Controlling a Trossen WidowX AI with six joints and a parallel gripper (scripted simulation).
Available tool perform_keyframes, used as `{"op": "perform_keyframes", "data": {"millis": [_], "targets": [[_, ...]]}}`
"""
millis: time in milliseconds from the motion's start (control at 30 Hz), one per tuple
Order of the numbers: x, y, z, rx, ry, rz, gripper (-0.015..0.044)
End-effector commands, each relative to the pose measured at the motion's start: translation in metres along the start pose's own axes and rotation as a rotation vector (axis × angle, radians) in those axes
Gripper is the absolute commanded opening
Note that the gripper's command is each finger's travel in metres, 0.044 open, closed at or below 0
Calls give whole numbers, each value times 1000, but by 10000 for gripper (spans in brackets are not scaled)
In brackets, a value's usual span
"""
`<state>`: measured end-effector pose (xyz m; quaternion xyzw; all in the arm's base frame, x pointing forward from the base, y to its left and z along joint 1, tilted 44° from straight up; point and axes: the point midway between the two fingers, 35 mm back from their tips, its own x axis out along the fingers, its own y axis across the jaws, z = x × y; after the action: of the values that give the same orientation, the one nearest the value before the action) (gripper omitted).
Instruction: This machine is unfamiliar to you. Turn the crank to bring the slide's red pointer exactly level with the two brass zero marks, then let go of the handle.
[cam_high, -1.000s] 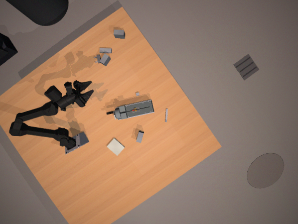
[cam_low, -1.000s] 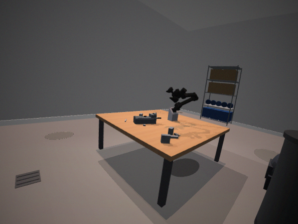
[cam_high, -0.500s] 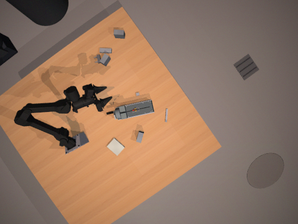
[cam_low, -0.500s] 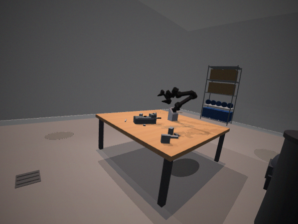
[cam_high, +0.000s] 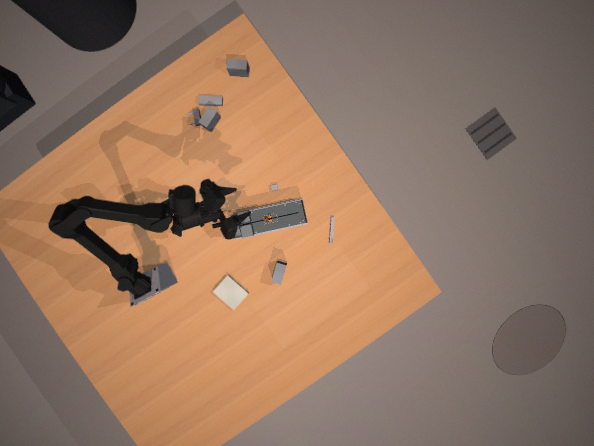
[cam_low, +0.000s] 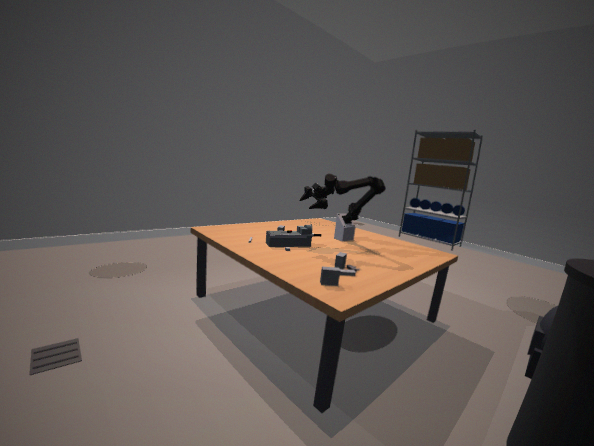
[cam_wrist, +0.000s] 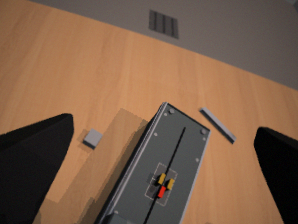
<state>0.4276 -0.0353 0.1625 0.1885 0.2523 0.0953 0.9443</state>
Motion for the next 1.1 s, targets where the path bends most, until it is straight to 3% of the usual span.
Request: {"op": "perform_keyframes", "data": {"millis": [0, 467, 833, 1067], "targets": [[12, -14, -12, 74, 54, 24, 440], [49, -64, -65, 362, 234, 115, 440], [83, -42, -118, 368, 236, 118, 440], [84, -41, -119, 368, 235, 118, 440]]}}
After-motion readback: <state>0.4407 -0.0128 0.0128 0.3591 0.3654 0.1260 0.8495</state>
